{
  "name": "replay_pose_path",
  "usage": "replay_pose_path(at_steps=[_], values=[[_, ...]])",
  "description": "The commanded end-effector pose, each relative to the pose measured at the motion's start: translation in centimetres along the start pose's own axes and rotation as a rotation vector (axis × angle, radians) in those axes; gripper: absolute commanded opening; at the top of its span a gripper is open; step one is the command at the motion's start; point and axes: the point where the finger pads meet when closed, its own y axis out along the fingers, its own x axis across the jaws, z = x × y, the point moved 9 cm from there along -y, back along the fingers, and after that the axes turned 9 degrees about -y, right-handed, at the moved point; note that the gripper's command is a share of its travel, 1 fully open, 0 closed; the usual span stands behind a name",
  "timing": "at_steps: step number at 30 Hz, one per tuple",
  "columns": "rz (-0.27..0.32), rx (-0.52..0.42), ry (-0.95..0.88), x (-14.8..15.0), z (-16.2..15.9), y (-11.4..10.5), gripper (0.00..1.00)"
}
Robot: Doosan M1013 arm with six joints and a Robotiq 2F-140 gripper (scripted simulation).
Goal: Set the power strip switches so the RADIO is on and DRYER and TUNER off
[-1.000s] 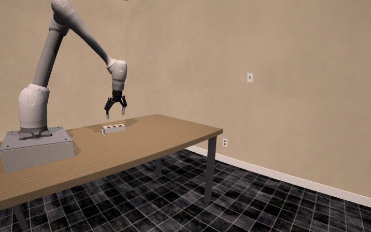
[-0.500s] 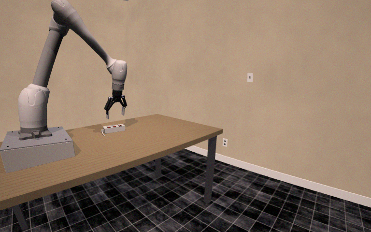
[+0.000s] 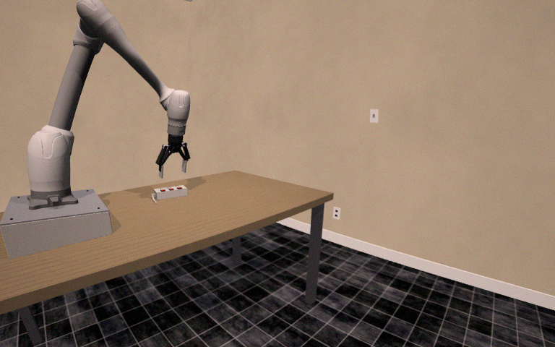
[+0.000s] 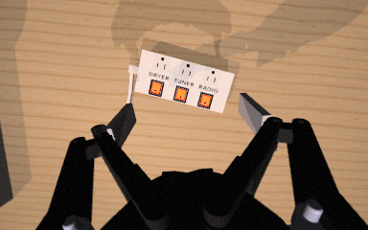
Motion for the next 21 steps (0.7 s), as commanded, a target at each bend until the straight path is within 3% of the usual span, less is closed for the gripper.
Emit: replay_pose_path(at_steps=[1, 21], values=[[0.0, 0.0, 0.0, 0.0, 0.0, -0.01, 1.0], [0.004, -0.007, -0.05, -0.05, 0.2, -0.14, 1.0]])
